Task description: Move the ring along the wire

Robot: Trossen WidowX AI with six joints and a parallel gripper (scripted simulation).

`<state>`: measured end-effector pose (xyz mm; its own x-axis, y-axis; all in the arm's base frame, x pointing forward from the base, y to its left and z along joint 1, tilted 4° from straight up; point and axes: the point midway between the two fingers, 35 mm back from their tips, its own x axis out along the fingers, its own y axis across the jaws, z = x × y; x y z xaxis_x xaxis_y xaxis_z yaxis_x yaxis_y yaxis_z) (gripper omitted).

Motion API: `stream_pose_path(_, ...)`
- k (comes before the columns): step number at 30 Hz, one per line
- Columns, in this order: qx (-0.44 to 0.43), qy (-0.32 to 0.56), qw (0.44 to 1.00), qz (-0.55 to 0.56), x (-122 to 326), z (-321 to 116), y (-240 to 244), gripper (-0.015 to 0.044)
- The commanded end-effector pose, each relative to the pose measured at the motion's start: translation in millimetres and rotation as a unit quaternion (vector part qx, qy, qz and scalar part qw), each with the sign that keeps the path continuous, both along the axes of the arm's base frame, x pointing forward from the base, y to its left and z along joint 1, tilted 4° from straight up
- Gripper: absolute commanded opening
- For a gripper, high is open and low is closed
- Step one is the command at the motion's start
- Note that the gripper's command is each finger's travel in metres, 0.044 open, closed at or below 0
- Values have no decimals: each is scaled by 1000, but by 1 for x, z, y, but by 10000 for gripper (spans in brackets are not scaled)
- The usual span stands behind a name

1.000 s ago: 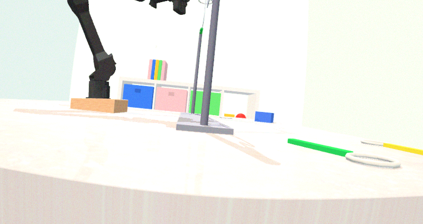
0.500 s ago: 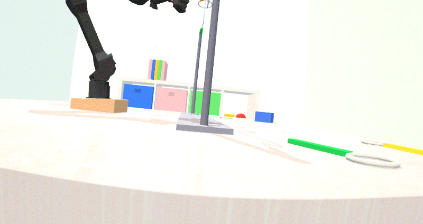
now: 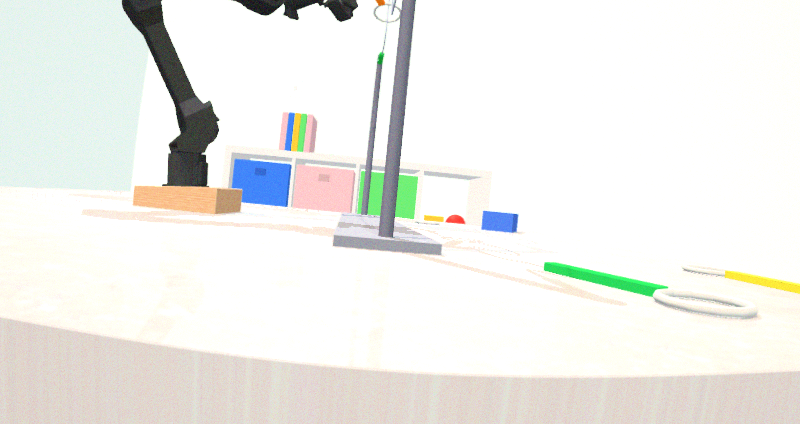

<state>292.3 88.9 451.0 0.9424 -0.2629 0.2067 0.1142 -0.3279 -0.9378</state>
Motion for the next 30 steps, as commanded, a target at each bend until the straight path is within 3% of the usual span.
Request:
stream_pose_path(1,-22,-4,1000,1,0,0,0,-150)
stream_pose_path(16,-25,-5,1000,1,0,-13,-7,-150)
stream_pose_path(30,79,11,997,-6,0,-49,-17,-150)
